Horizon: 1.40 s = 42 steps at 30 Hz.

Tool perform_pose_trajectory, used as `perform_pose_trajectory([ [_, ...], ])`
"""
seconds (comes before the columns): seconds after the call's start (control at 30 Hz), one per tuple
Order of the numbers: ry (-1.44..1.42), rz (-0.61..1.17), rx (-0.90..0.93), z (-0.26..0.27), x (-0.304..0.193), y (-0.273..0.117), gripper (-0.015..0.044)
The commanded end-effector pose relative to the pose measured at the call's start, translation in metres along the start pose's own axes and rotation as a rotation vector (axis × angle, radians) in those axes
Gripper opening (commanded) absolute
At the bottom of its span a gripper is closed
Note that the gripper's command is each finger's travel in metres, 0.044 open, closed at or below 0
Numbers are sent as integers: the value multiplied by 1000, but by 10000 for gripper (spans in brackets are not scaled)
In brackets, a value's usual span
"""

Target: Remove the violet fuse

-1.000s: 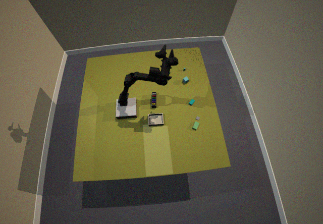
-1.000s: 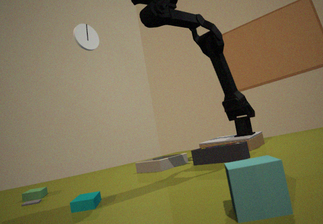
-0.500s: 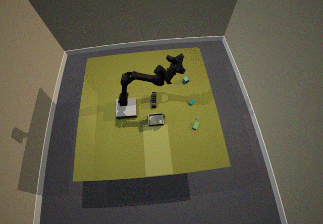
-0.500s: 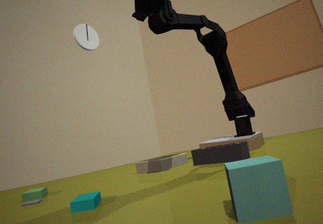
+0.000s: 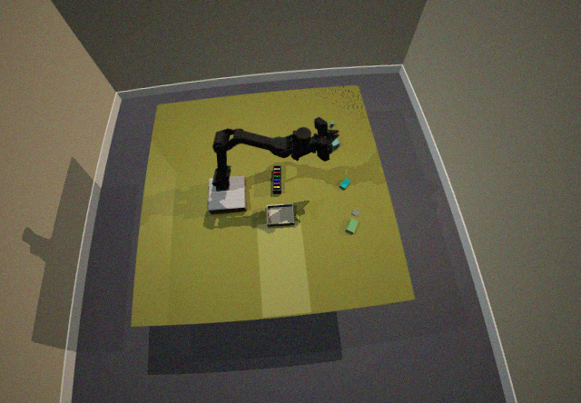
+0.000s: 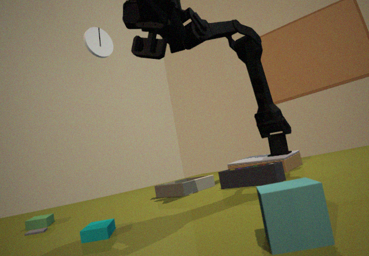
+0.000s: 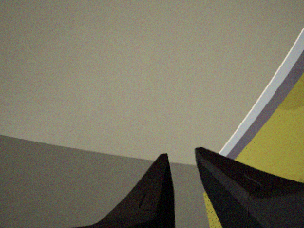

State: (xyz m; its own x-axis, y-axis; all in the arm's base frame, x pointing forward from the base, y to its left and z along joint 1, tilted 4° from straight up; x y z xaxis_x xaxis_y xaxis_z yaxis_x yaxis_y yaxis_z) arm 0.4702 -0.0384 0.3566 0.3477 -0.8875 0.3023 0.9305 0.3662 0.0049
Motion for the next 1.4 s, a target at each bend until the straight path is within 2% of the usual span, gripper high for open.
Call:
perform_pose_trajectory([
  [0.0,-128,30,-319,-62,-22,-18,74],
  [0.4,-344,315,-817,-153,-75,-80,74],
  [0.57,-430,530,-1005,-182,-102,-121,74],
  [0.77,-521,872,-1182,-203,-134,-180,74],
  [0.83,-531,920,-1199,-204,-138,-188,74],
  [1.37,-531,920,-1198,-208,-143,-185,74],
])
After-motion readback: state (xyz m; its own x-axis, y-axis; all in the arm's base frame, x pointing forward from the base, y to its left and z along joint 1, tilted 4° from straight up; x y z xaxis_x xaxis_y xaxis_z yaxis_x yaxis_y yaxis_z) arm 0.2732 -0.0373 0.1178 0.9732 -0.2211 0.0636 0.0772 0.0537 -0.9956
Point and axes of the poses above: the point midway between the two fingers, 35 mm back from their tips, its own y axis out along the fingers, its own z axis across the jaws, x = y × z, the point moved 4 cm from there along -y, back along the fingers, and after that the axes turned 4 degrees about y, right-handed, at the moved point
